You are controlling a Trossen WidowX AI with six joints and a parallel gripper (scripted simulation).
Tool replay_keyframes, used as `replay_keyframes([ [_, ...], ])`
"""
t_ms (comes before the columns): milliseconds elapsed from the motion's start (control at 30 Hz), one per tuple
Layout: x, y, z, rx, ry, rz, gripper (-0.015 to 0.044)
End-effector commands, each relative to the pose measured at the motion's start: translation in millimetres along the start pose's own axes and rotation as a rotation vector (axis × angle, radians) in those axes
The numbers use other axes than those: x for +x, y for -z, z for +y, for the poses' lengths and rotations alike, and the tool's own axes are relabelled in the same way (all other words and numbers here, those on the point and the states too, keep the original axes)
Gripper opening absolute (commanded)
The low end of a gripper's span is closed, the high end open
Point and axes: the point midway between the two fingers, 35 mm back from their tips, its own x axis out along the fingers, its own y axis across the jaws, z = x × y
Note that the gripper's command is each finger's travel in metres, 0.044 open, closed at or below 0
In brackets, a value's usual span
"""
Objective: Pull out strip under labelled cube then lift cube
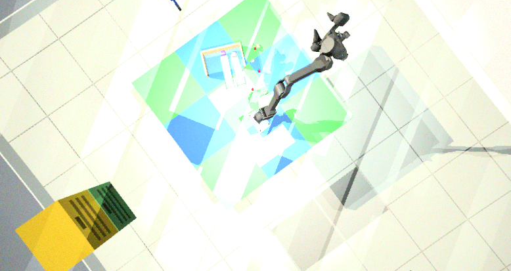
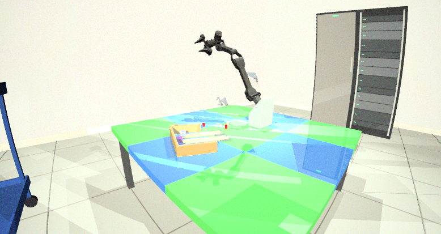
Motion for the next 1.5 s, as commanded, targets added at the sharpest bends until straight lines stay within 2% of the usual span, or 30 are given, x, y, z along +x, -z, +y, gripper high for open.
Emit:
replay_keyframes([
  [0, -0.5, -1.2, 0.5, -0.003, -0.008, 0.004, 0.0400],
  [333, -3.1, -72.4, 9.6, -0.078, -0.414, 0.140, 0.0400],
  [533, 5.0, -87.6, 8.2, -0.066, -0.526, 0.161, 0.0400],
  [667, 22.0, -109.5, -2.4, -0.061, -0.604, 0.136, 0.0400],
  [833, 64.3, -136.9, -30.4, -0.046, -0.683, 0.065, 0.0400],
  [1100, 152.6, -133.8, -96.2, -0.050, -0.641, -0.039, 0.0400],
  [1467, 251.6, -50.4, -202.1, -0.187, -0.391, -0.088, 0.0400],
])
